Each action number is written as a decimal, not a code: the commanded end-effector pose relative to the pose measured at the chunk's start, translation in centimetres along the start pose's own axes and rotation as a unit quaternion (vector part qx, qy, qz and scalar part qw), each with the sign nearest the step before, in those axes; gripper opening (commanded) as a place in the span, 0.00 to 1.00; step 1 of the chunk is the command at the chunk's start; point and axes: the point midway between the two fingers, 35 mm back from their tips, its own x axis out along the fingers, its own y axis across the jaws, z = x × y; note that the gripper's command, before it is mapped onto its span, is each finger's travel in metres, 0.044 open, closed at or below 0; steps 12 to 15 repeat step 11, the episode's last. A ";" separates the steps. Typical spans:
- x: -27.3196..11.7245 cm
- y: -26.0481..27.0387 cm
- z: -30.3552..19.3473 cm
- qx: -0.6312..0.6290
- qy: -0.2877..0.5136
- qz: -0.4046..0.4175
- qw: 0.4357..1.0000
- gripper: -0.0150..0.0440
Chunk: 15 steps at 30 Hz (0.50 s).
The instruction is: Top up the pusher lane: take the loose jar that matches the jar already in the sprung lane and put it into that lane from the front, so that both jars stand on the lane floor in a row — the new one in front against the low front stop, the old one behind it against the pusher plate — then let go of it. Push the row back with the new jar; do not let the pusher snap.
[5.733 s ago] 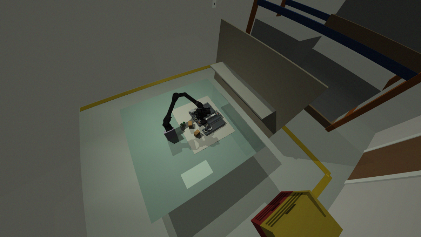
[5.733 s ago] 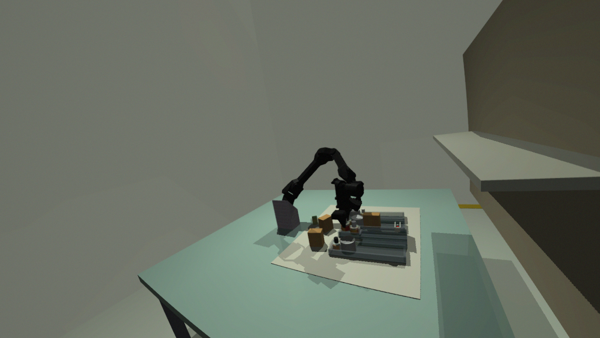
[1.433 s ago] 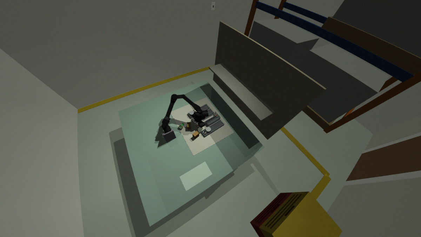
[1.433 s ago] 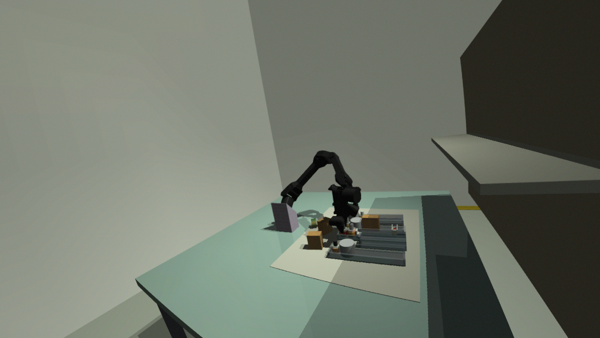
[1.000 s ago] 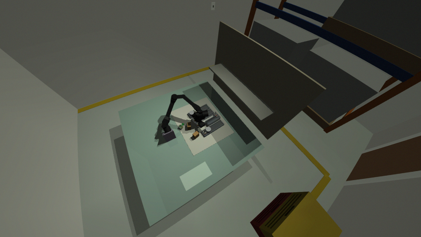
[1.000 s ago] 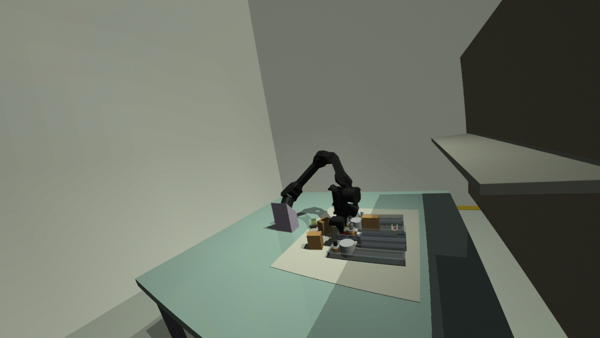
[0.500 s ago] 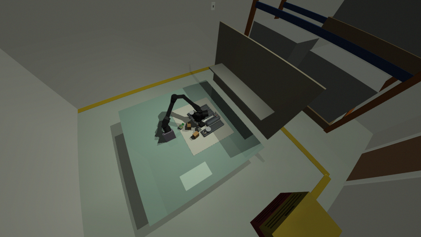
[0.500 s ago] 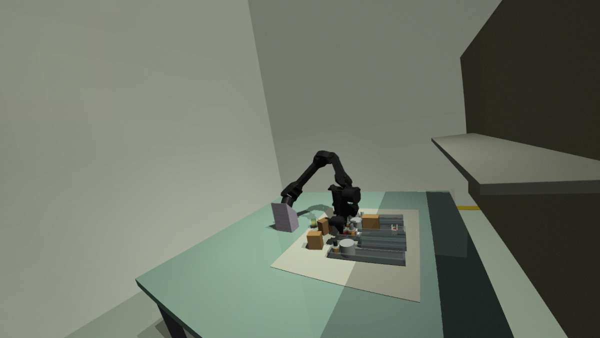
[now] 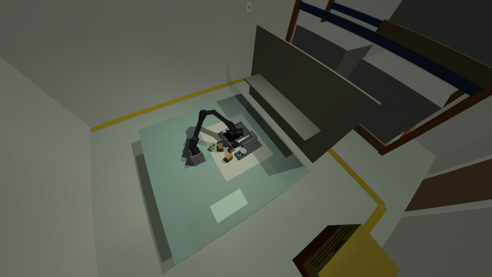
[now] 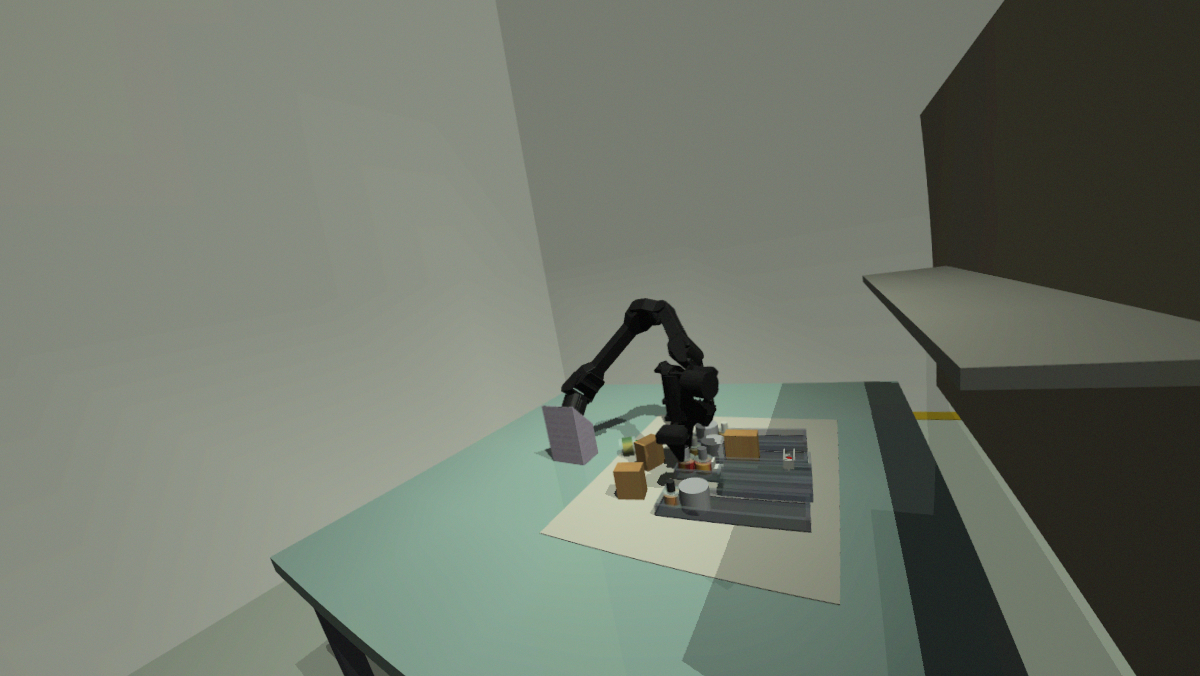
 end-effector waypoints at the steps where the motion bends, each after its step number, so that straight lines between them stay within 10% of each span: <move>1: -0.2 -0.1 -0.6 -0.002 0.000 -0.003 1.000 0.75; 15: -0.3 -0.3 -4.0 -0.002 0.001 -0.004 1.000 0.75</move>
